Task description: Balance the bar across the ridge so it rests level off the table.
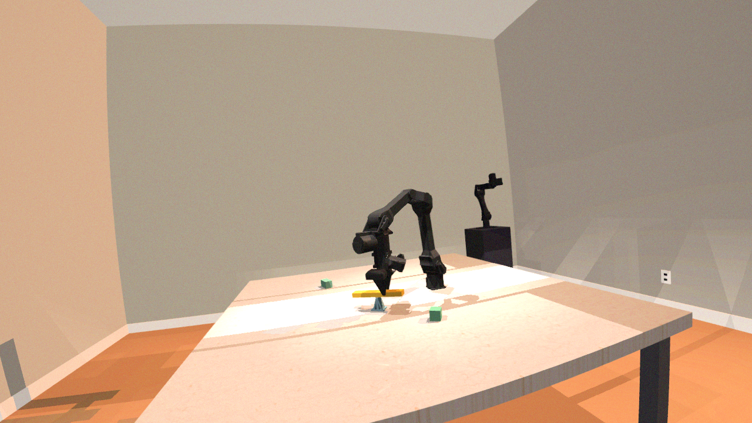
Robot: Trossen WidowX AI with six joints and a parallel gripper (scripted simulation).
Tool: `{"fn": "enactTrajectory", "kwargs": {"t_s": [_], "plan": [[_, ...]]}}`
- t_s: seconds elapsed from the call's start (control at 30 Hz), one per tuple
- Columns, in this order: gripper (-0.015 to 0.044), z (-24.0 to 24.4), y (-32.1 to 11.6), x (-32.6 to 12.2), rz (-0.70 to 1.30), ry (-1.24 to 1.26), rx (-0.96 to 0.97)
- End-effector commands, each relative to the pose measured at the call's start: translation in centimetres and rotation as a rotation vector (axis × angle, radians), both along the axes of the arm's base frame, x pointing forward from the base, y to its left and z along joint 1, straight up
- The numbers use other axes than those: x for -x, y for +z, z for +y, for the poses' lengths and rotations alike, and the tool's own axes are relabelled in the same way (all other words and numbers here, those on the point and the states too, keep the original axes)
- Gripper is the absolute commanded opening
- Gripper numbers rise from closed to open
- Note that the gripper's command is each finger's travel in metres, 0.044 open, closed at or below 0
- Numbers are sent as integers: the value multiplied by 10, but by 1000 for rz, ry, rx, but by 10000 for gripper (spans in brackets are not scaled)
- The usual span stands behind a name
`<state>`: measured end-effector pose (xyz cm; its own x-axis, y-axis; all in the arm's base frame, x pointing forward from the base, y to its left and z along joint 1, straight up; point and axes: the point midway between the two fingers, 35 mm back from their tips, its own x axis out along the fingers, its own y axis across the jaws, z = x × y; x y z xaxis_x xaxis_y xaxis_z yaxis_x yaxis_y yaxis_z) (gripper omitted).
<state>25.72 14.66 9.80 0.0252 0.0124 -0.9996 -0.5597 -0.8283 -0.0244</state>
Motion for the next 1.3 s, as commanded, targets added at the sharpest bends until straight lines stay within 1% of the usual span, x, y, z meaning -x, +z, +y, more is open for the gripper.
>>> {"fn": "enactTrajectory", "kwargs": {"t_s": [0.0, 1.27], "plan": [[0, 0, -1, 0, -1, 7, -2], [0, 0, -4, 0, -1, 7, -2]]}}
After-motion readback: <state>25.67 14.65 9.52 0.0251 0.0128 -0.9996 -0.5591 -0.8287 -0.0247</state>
